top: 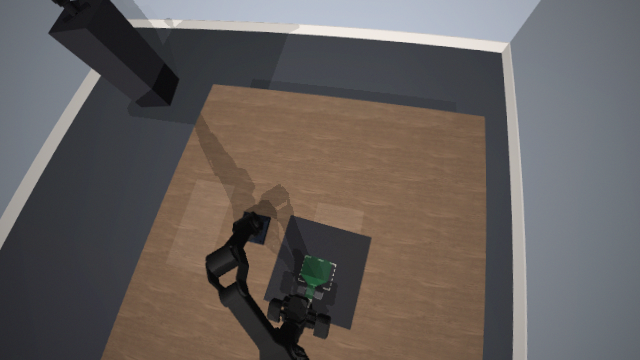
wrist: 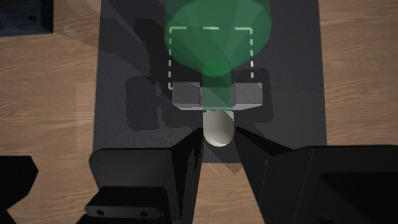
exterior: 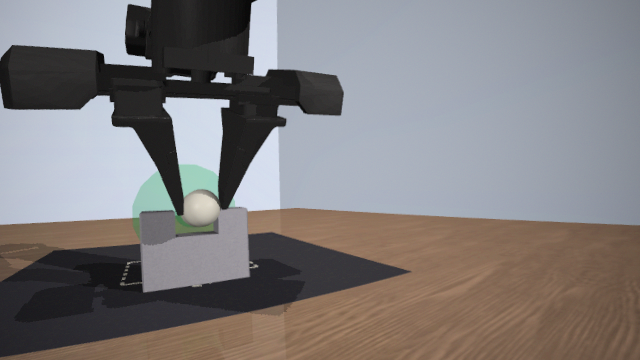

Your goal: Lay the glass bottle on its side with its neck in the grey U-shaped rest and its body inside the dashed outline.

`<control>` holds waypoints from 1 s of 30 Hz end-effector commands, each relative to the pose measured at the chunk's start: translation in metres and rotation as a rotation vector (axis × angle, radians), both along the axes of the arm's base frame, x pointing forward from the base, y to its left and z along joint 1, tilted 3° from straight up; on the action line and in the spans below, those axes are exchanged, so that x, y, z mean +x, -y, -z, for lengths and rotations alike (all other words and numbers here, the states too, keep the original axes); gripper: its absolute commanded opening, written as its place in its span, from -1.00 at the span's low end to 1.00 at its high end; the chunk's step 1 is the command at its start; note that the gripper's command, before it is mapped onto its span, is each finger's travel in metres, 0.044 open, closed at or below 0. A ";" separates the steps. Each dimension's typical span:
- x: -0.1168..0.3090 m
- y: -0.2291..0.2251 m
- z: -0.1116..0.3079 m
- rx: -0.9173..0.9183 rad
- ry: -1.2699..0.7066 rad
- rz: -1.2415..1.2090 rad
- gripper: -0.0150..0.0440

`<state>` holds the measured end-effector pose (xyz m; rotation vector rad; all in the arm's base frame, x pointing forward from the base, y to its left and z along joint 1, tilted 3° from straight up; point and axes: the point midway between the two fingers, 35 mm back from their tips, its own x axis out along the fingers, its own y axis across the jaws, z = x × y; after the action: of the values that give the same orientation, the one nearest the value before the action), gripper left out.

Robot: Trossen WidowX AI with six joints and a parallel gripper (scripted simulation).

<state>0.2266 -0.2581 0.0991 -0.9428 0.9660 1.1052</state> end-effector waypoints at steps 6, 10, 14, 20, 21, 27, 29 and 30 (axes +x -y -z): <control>0.000 -0.002 0.002 0.000 0.000 0.000 -0.13; 0.000 -0.002 0.003 -0.003 0.002 0.000 -0.13; 0.000 -0.002 0.004 -0.007 0.003 0.000 -0.13; 0.000 -0.002 0.005 -0.012 0.006 0.001 -0.13; 0.000 -0.002 0.005 -0.013 0.006 0.001 -0.13; 0.000 -0.003 0.006 -0.019 0.009 0.002 -0.13; 0.000 -0.003 0.006 -0.021 0.010 0.002 -0.13; 0.000 -0.003 0.006 -0.022 0.010 0.002 -0.13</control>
<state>0.2261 -0.2591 0.0950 -0.9705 0.9751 1.0840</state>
